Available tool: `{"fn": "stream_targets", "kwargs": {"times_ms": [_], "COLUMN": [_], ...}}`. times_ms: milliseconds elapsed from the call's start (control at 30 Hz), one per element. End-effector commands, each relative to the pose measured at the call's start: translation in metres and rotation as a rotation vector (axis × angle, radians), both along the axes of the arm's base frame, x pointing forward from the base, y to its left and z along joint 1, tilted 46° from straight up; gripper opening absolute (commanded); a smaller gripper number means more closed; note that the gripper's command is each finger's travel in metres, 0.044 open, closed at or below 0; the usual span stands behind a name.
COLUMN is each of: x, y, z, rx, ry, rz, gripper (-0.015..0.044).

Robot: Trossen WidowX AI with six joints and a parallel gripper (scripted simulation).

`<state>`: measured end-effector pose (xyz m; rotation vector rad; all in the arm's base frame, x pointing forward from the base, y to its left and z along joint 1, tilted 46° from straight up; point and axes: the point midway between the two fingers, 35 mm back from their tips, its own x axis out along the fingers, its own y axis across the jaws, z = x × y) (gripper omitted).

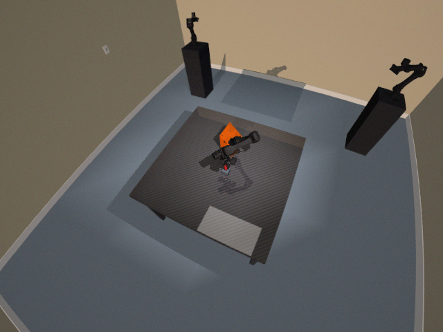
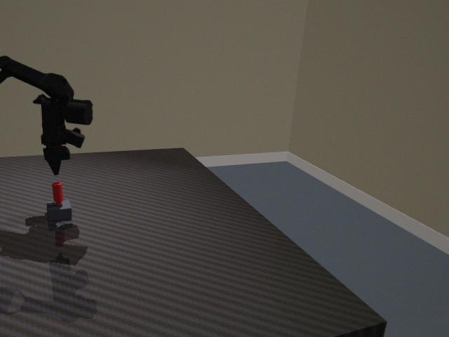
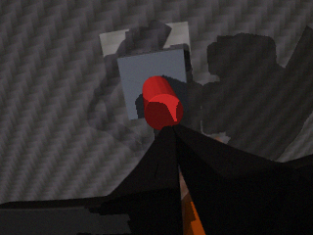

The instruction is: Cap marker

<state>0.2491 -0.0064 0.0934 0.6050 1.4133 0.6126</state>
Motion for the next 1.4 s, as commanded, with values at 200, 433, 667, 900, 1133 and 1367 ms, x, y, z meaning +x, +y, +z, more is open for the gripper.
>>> {"fn": "stream_targets", "kwargs": {"times_ms": [200, 433, 667, 900, 1133, 1367], "x": [0.001, 0.002, 0.002, 0.005, 0.006, -0.001], "y": [0.009, 0.017, 0.024, 0.024, 0.001, -0.040], "z": [-0.008, -0.015, -0.023, -0.023, -0.003, 0.039], "rx": [0.002, 0.002, 0.002, -0.002, -0.008, -0.003], "ry": [-0.004, -0.004, -0.004, -0.011, -0.010, -0.007], "rz": [-0.001, -0.001, -0.001, -0.002, -0.004, -0.004], "gripper": [0.0000, 0.0000, 0.0000, 0.0000, 0.0000, 0.0000]}}
